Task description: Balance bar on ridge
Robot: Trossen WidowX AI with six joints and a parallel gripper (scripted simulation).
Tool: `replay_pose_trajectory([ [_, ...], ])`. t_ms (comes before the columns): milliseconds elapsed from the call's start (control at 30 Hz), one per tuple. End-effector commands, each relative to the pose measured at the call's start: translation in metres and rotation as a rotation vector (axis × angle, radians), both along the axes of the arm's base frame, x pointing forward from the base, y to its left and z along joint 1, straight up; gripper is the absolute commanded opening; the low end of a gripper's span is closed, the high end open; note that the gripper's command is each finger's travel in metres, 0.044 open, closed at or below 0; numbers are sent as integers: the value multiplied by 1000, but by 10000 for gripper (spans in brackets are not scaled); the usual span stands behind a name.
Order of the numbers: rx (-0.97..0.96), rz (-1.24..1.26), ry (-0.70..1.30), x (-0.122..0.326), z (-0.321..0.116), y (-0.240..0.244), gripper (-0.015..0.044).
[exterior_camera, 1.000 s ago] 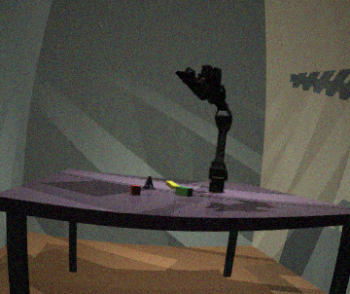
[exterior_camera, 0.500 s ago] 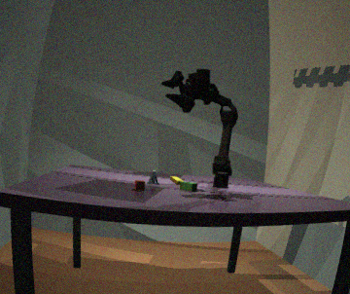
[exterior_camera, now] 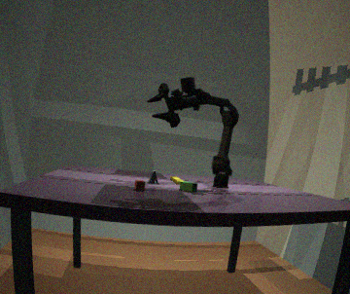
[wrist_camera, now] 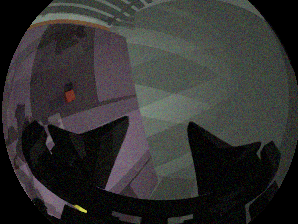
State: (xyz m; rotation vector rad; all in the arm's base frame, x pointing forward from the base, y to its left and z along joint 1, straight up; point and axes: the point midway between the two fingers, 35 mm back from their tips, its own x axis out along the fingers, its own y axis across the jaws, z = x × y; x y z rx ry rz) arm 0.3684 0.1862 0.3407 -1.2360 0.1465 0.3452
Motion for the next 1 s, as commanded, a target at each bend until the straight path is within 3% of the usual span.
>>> replay_pose_trajectory([
  [0, -79, -16, 55, 6, -19, -19, 315],
  [467, -304, -71, 273, 13, -77, -96, 315],
  [967, -450, -87, 546, -10, -133, -175, 315],
])
